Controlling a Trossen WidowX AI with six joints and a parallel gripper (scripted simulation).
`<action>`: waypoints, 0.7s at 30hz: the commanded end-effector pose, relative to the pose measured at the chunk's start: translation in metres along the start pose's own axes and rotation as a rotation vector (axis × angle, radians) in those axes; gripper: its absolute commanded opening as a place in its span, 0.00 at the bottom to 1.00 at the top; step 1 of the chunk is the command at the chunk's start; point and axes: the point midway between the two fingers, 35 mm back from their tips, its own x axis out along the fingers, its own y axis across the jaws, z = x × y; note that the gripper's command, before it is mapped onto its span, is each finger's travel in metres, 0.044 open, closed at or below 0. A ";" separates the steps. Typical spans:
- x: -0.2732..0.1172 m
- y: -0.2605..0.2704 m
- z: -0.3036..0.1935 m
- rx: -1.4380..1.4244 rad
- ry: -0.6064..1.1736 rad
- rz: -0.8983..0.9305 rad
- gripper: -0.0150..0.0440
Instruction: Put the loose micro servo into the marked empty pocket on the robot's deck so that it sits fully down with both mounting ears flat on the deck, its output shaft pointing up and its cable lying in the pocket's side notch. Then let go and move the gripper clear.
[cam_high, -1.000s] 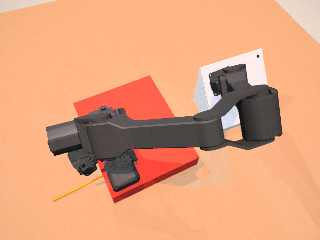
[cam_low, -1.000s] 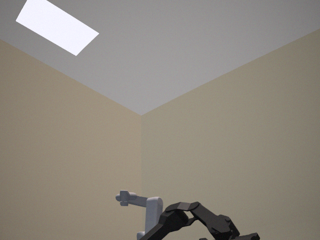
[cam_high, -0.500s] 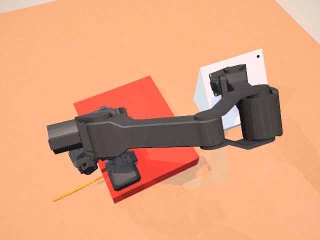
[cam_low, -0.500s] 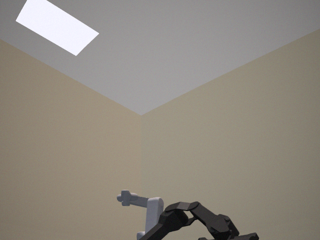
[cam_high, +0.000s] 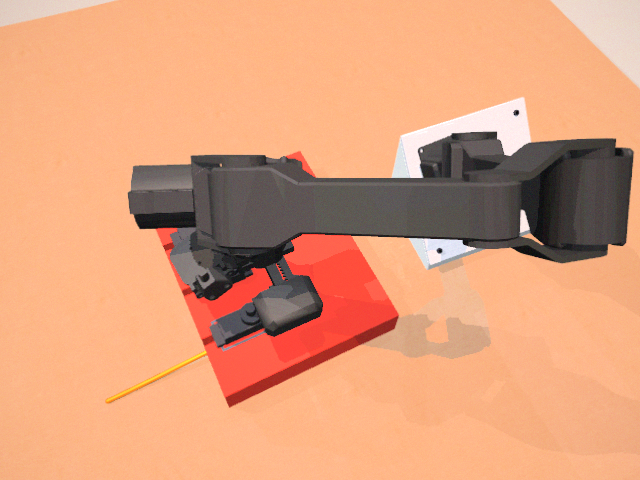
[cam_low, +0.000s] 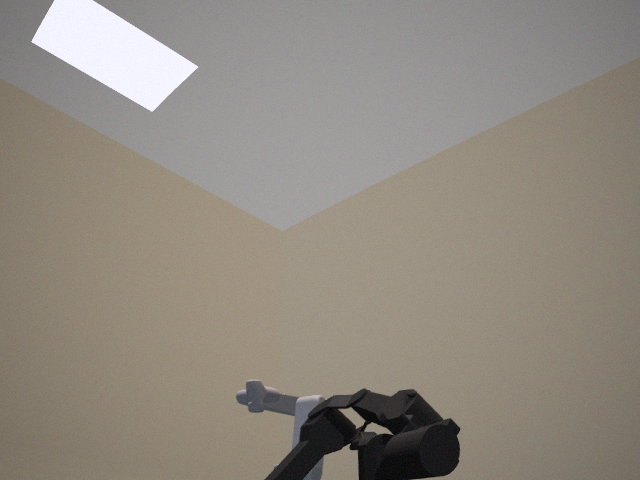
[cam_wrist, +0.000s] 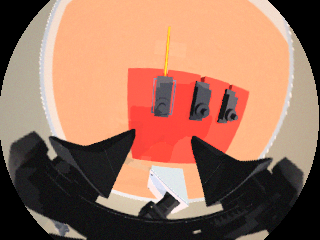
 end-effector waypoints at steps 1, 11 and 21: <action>-0.027 0.002 -0.046 -0.004 -0.004 -0.002 1.00; -0.040 0.003 -0.055 -0.004 -0.004 0.001 1.00; -0.073 0.004 -0.055 -0.001 -0.007 0.005 1.00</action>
